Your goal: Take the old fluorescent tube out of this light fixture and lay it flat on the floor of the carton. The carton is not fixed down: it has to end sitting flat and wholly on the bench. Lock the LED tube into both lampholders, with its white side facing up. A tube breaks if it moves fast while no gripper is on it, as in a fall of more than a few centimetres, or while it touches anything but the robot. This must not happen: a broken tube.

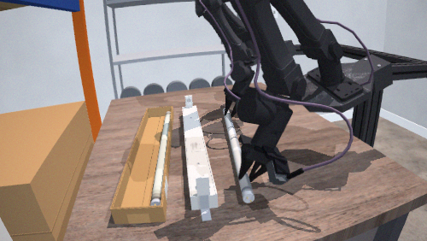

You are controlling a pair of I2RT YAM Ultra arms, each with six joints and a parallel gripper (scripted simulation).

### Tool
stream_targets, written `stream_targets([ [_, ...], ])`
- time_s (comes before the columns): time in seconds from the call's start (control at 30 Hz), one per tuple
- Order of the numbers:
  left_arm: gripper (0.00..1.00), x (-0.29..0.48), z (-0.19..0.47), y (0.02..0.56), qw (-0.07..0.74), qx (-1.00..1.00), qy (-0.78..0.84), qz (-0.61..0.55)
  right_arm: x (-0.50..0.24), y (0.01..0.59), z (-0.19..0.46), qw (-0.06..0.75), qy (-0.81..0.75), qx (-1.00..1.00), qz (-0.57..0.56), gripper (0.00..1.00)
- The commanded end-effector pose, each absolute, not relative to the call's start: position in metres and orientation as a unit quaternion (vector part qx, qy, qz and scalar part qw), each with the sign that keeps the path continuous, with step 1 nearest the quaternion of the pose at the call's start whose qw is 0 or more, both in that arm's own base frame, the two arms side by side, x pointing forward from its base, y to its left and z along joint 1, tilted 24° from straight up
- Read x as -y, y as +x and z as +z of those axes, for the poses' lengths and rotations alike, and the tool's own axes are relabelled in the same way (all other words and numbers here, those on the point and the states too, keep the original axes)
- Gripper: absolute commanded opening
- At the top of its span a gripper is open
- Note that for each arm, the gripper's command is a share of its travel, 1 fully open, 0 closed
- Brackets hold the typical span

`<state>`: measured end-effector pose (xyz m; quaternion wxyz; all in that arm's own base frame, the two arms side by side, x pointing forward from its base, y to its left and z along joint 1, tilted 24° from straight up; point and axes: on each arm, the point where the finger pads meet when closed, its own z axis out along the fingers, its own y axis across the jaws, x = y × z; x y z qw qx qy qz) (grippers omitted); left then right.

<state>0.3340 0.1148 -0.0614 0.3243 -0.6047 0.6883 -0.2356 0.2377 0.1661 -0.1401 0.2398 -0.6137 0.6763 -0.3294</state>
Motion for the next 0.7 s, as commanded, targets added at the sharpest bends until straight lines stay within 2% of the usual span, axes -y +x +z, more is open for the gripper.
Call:
stream_targets([
  [0.0, 0.11, -0.120, -0.058, 0.345, 0.342, -0.684, -0.600, -0.236, -0.172, 0.241, -0.141, 0.249, -0.615, -0.670, -0.332, 0.11],
  [0.33, 0.11, -0.117, -0.068, 0.339, 0.330, -0.689, -0.603, -0.231, -0.170, 0.237, -0.135, 0.254, -0.616, -0.669, -0.328, 0.11],
  [0.37, 0.49, -0.117, -0.068, 0.339, 0.330, -0.688, -0.603, -0.231, -0.170, 0.237, -0.135, 0.253, -0.618, -0.668, -0.329, 0.11],
  [0.67, 0.49, -0.116, -0.070, 0.337, 0.324, -0.690, -0.605, -0.229, -0.170, 0.237, -0.135, 0.253, -0.618, -0.668, -0.329, 0.11],
])
